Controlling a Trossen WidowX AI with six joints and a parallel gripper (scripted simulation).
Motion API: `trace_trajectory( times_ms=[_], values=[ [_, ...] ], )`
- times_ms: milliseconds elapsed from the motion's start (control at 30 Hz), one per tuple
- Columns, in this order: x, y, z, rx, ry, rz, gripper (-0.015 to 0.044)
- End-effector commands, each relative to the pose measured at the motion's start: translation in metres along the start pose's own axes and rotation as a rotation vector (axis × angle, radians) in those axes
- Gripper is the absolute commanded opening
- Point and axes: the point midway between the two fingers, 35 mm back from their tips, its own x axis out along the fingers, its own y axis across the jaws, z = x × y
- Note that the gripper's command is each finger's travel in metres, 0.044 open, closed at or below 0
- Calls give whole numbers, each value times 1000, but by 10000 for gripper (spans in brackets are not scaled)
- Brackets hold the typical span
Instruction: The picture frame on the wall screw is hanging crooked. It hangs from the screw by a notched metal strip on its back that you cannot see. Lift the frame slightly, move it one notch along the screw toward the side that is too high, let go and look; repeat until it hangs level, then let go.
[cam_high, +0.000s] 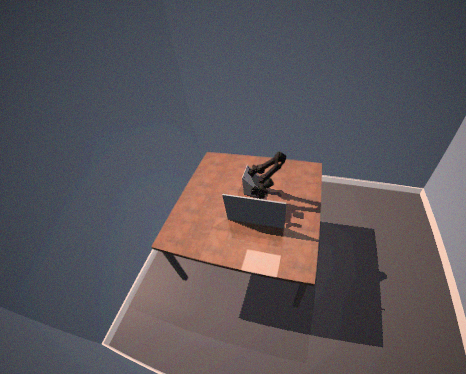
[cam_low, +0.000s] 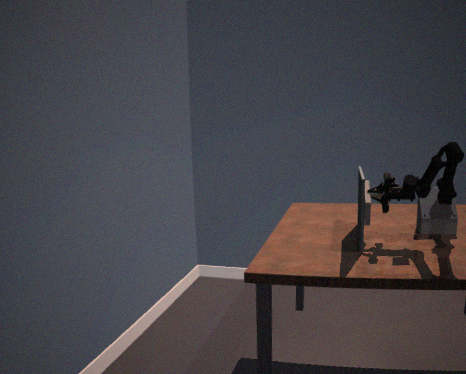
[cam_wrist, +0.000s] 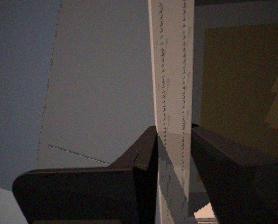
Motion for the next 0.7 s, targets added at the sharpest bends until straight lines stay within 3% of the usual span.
trace_trajectory(
  times_ms=[0, 667],
  values=[
    [0, 0, 1, 3, -8, 8, 0],
    [0, -3, 0, 2, 1, 1, 0]
  ],
)
